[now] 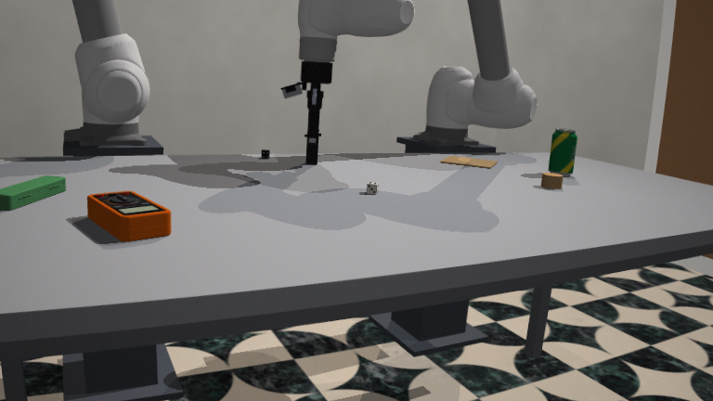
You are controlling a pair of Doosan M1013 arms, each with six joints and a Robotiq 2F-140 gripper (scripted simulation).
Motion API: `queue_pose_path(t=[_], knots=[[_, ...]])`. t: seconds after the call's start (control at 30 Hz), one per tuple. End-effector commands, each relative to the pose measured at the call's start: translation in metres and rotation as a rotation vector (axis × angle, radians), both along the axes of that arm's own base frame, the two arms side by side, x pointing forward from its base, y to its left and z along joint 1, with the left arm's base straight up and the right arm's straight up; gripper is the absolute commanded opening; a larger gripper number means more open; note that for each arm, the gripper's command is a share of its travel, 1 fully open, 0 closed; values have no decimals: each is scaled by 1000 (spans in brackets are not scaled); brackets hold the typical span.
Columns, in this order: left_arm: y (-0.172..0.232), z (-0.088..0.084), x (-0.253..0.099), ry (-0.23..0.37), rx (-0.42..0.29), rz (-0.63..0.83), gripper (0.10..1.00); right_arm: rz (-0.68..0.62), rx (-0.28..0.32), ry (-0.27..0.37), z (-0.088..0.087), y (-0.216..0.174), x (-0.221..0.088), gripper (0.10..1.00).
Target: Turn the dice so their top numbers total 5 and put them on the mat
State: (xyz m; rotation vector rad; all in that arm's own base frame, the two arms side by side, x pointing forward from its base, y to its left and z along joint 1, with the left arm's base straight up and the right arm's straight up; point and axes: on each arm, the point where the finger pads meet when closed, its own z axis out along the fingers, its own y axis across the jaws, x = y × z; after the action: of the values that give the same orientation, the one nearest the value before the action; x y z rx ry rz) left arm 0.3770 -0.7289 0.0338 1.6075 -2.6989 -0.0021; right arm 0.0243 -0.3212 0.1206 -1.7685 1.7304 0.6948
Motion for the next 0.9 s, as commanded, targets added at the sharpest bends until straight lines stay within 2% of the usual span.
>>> queue_pose_path(t=[0.0, 0.63, 0.77, 0.87], knots=[[0, 1, 0, -1, -1, 0, 184, 0, -1, 0, 0, 0, 0, 1000], [0, 1, 0, -1, -1, 0, 184, 0, -1, 0, 0, 0, 0, 1000], [0, 11, 0, -1, -1, 0, 184, 0, -1, 0, 0, 0, 0, 1000], [0, 28, 0, -1, -1, 0, 184, 0, -1, 0, 0, 0, 0, 1000]])
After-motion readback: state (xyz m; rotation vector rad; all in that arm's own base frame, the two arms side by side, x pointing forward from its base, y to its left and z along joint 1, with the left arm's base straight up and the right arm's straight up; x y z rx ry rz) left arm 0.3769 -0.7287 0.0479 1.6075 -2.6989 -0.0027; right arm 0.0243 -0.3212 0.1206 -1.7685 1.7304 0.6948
